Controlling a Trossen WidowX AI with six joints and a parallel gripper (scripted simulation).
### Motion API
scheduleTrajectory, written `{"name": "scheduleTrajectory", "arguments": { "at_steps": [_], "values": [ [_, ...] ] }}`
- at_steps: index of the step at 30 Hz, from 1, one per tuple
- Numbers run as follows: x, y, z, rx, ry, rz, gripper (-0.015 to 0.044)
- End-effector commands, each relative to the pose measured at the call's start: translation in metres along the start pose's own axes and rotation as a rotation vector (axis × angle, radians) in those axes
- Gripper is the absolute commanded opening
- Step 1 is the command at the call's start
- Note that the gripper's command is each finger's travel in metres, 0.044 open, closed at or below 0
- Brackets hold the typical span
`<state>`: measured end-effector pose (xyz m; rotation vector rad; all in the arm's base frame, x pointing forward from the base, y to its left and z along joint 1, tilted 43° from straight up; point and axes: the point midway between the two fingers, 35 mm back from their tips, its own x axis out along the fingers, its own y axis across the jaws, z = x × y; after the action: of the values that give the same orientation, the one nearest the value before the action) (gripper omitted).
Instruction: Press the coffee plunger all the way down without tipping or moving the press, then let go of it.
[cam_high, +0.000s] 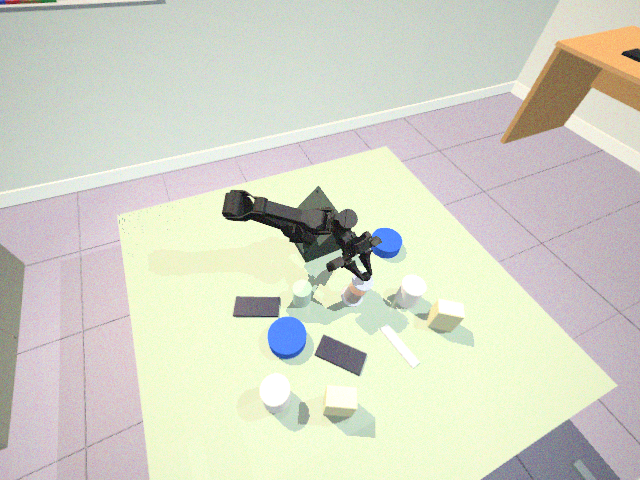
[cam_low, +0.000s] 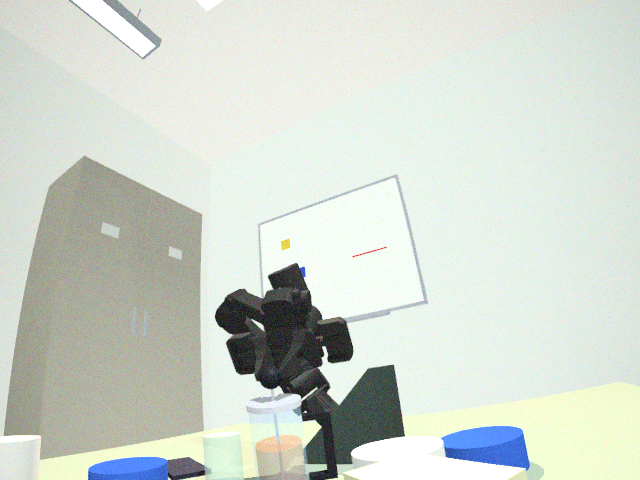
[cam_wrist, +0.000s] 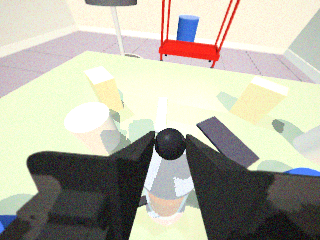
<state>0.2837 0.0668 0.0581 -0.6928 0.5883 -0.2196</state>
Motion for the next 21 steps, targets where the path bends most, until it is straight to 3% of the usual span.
{"name": "scheduleTrajectory", "arguments": {
  "at_steps": [1,15,21],
  "values": [
    [0.0017,0.0000,-0.0029,-0.013,0.013,-0.006,0.0116],
    [0.0004,0.0004,0.0001,-0.002,0.000,-0.001,0.0116],
    [0.0004,0.0004,0.0001,-0.002,0.000,-0.001,0.0274]
  ]
}}
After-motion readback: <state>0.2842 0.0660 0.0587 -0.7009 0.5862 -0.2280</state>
